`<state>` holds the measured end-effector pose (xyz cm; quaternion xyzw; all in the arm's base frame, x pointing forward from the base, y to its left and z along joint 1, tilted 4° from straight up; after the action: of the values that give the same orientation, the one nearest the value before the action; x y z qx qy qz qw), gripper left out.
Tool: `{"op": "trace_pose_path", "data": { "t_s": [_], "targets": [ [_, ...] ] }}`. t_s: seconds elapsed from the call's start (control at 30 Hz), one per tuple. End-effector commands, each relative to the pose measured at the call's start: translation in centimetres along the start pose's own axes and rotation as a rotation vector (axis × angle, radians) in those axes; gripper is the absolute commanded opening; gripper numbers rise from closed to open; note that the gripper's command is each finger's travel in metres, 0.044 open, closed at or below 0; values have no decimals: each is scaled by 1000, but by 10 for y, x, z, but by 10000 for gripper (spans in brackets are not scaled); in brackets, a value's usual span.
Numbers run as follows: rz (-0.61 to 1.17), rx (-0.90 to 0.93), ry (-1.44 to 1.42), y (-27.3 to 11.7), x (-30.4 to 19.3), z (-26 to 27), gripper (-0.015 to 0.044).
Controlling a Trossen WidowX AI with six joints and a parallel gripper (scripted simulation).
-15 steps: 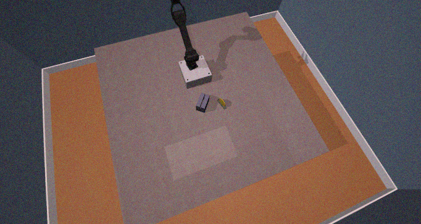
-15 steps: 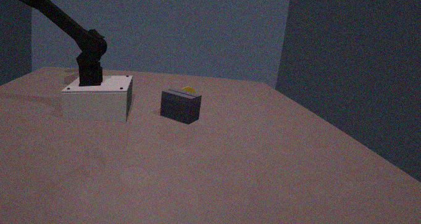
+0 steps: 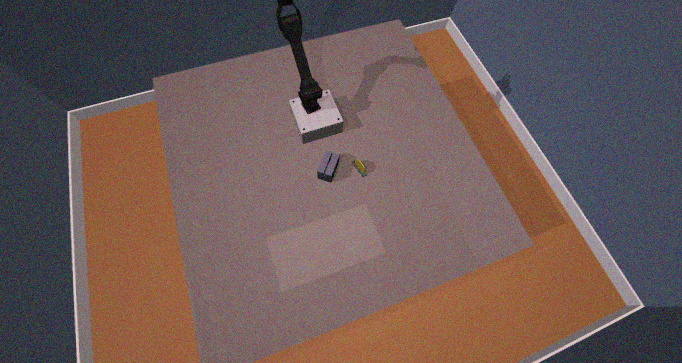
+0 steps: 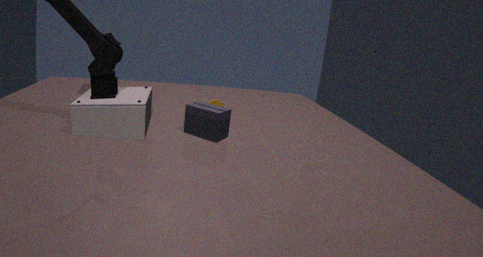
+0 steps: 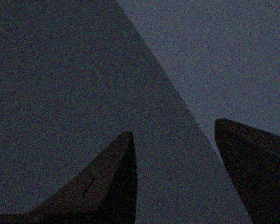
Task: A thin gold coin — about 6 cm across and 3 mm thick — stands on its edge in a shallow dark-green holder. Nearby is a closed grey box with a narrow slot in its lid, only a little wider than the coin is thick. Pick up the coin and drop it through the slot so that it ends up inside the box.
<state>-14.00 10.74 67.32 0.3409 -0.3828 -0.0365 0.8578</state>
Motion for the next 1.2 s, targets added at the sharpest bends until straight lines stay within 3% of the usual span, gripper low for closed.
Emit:
{"op": "trace_pose_path", "data": {
  "t_s": [0.0,0.5,0.8,1.17],
  "targets": [
    [-123,-9,18,-10,50,-24,161],
    [-531,-182,5,-71,195,-138,161],
    [-761,-501,-3,-139,257,-250,161],
    [-825,-990,76,-235,258,-389,161]
  ]
}}
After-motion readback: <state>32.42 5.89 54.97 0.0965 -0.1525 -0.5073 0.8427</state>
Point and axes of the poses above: the point midway between the two fingers, 35 mm back from their tips, its own y axis out along the fingers, its own z axis across the jaws, x = y × z, the point moved 3 cm from there along -y, back along the fingers, and after that the axes turned 4 degrees about y, right-handed, at the moved point
